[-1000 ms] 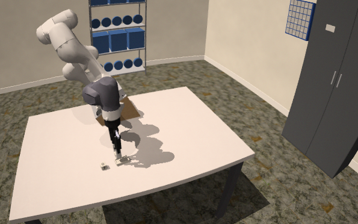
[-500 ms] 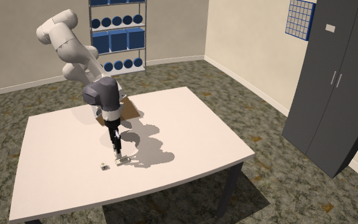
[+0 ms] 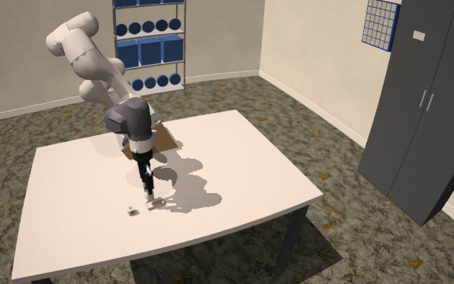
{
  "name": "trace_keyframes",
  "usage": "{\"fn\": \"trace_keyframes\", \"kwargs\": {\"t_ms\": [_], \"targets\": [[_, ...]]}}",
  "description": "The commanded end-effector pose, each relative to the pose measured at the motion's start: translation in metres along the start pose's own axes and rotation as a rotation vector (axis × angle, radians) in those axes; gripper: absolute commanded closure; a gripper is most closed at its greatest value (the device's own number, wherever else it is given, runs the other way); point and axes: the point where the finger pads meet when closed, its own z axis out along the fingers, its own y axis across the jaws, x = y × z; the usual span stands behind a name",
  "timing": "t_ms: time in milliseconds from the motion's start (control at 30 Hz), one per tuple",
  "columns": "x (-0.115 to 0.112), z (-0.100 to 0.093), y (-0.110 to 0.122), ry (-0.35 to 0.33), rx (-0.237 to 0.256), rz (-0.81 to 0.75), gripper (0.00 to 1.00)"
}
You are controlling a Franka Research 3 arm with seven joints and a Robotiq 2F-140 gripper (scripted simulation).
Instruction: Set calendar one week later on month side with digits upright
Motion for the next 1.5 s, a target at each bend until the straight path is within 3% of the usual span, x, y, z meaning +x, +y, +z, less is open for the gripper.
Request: {"fn": "trace_keyframes", "kwargs": {"t_ms": [0, 1467], "targets": [[-0.0011, 0.0005, 0.0011, 0.0, -0.003, 0.007, 0.84], [-0.0012, 0.008, 0.0011, 0.0, -0.003, 0.007, 0.84]]}}
